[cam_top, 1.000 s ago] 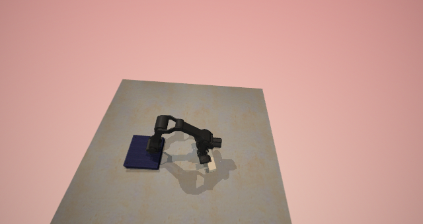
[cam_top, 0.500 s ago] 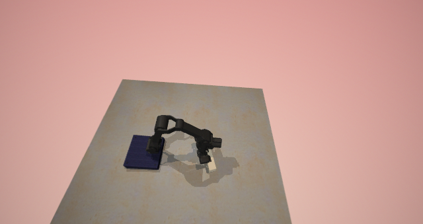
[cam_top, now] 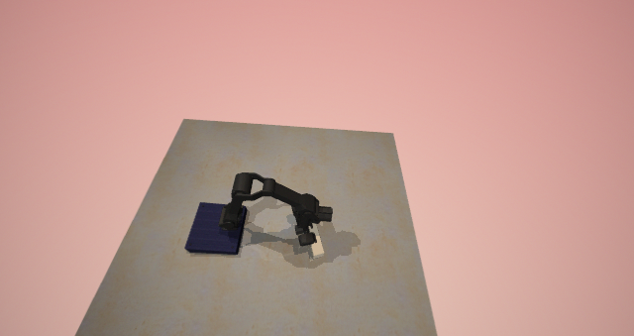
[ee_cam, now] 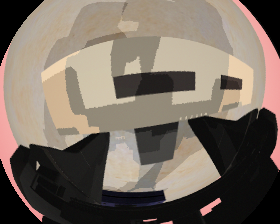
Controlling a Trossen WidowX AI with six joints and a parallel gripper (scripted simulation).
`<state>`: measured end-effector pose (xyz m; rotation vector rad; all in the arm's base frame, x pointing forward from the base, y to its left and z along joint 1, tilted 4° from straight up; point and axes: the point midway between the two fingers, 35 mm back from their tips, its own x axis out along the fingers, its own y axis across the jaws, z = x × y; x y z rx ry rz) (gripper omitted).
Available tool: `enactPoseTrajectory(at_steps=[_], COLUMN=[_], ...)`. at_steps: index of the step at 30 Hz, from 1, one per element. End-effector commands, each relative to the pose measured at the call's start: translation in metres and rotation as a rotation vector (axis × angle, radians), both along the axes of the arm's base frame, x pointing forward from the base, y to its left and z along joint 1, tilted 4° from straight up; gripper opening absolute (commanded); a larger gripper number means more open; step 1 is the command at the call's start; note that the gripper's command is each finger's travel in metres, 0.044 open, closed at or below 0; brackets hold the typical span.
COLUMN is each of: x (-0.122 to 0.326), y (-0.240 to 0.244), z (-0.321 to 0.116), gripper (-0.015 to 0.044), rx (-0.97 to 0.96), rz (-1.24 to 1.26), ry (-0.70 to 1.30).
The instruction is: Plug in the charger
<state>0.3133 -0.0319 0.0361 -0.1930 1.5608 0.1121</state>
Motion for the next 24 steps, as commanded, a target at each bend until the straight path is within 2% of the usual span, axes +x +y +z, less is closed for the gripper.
enactPoseTrajectory(at_steps=[1,24], x=[-0.0012,-0.0079], y=[-0.0003,-0.0016], z=[-0.0006,-0.0013], gripper=[0.044,0.044], rx=[0.0,0.003], rz=[0.0,0.002], ry=[-0.002,-0.018])
